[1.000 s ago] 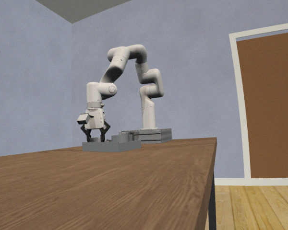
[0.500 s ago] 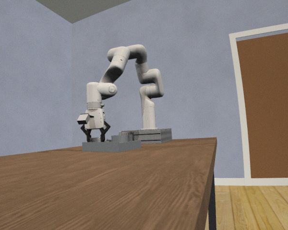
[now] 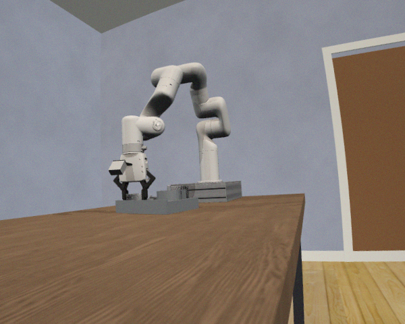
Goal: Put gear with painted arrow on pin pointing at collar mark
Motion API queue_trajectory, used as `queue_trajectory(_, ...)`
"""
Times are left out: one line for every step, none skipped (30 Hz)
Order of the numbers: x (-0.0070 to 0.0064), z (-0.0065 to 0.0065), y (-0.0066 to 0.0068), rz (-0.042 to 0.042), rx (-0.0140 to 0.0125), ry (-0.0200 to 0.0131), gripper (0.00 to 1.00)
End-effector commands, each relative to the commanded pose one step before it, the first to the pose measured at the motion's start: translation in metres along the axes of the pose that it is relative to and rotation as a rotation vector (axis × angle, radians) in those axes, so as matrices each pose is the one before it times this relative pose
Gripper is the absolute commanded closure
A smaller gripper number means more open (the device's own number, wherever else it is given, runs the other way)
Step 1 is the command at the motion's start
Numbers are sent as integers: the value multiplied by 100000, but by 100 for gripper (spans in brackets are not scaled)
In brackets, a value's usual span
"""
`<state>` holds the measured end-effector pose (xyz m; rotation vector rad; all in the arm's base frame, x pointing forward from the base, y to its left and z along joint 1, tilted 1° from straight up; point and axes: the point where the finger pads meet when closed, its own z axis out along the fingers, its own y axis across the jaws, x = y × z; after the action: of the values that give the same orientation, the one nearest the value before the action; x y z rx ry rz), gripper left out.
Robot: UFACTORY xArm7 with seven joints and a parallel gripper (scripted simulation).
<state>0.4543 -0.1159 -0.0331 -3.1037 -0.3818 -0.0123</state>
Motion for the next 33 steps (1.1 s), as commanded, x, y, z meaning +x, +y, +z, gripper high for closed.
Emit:
queue_trajectory(117,-239,57,17,-113,304,100)
queue_trajectory(0,-53,0,0,0,0,100)
queue_trajectory(0,-64,0,0,0,0,100)
queue_trajectory(0,-75,0,0,0,0,100)
queue_trajectory(0,-86,0,0,0,0,100)
queue_trajectory(0,-98,0,0,0,0,100)
queue_trajectory(0,-110,0,0,0,0,100)
queue_trajectory(0,-122,0,0,0,0,100)
queue_trajectory(0,-133,0,0,0,0,100)
queue_trajectory(0,-145,0,0,0,0,100)
queue_trajectory(0,-156,0,0,0,0,100)
queue_trajectory(0,-166,0,0,0,0,100)
queue_trajectory(0,0,0,0,0,0,100)
queue_trajectory(0,0,0,0,0,0,100)
queue_trajectory(0,-177,0,0,0,0,100)
queue_trajectory(0,-186,0,0,0,0,100)
queue_trajectory(-1,-195,0,0,0,0,100)
queue_trajectory(1,-204,0,0,0,0,100)
queue_trajectory(0,-211,0,0,0,0,100)
queue_trajectory(0,-218,0,0,0,0,100)
queue_trajectory(0,-223,0,0,0,0,100)
queue_trajectory(0,-229,0,0,0,0,100)
queue_trajectory(0,-233,0,0,0,0,100)
queue_trajectory(0,-236,0,0,0,0,100)
queue_trajectory(0,-238,0,0,0,0,100)
queue_trajectory(0,-239,0,0,0,0,100)
queue_trajectory(0,-239,0,0,0,0,100)
queue_trajectory(0,-238,0,0,0,0,100)
queue_trajectory(0,-236,0,0,0,0,100)
queue_trajectory(0,0,0,0,0,0,100)
queue_trajectory(0,0,0,0,0,0,100)
queue_trajectory(0,-233,0,0,0,0,100)
queue_trajectory(0,-229,0,0,0,0,100)
